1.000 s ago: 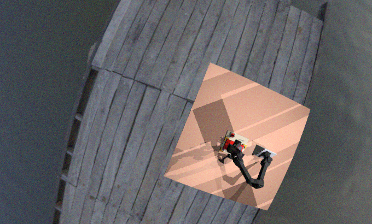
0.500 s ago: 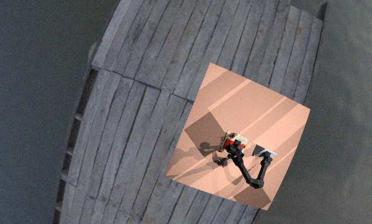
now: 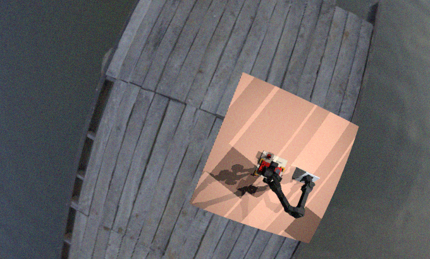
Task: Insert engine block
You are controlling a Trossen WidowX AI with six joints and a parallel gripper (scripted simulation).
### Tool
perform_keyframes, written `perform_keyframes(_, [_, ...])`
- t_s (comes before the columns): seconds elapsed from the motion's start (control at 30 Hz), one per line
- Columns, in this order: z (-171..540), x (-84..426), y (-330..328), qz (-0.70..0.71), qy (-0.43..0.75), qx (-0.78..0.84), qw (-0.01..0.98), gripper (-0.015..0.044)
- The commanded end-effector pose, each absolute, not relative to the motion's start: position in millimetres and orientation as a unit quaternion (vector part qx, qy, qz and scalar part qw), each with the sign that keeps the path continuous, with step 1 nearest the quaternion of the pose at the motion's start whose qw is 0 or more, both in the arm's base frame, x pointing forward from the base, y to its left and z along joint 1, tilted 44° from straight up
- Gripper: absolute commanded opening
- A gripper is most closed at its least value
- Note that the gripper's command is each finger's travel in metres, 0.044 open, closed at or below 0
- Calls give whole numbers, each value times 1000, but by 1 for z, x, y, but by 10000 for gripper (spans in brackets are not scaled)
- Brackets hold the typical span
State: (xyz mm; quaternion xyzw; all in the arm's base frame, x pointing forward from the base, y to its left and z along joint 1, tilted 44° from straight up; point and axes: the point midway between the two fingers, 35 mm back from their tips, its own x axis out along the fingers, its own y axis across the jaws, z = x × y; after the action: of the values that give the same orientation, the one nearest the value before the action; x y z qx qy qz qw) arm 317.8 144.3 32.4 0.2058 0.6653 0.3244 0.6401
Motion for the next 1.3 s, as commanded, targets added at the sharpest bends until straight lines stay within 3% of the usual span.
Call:
perform_keyframes(0.0, [32, 318, 145, 327, 664, 206, 641, 159])
perform_keyframes(1.27, [26, 317, 151, 324, 665, 209, 639, 159])
